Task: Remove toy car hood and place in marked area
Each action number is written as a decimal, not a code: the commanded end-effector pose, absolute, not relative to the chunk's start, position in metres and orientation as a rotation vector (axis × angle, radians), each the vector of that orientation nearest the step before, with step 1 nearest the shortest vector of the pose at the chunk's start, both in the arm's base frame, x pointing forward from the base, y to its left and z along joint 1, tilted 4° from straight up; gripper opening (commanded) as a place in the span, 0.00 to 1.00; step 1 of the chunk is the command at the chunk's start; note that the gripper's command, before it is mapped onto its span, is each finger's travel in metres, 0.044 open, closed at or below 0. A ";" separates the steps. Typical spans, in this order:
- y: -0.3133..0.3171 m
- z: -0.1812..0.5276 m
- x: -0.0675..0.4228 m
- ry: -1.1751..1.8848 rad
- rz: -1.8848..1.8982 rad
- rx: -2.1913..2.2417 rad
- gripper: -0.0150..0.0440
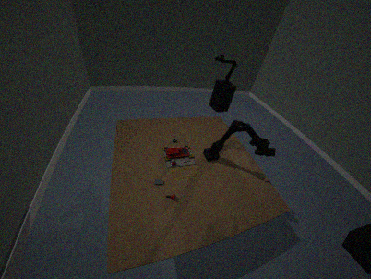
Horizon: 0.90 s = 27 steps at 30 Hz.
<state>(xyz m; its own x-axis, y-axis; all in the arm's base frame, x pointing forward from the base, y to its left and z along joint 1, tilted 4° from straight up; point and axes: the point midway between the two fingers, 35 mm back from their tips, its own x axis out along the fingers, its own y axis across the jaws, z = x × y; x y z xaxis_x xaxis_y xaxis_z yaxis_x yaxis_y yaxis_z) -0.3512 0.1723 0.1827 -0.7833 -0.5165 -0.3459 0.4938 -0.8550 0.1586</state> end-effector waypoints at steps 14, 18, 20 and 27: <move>0.352 0.157 -0.160 -0.678 -3.185 0.941 1.00; 0.373 0.150 -0.098 -0.895 -3.301 1.033 1.00; 0.379 0.147 -0.065 -1.018 -3.351 1.076 1.00; 0.378 0.136 0.050 -1.523 -3.464 1.195 1.00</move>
<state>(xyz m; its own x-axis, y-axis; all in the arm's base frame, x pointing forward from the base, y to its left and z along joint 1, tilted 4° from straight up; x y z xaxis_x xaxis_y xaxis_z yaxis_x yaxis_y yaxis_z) 0.0024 0.3816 0.1396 -0.6066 0.3976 -0.6885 -0.7541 -0.5619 0.3399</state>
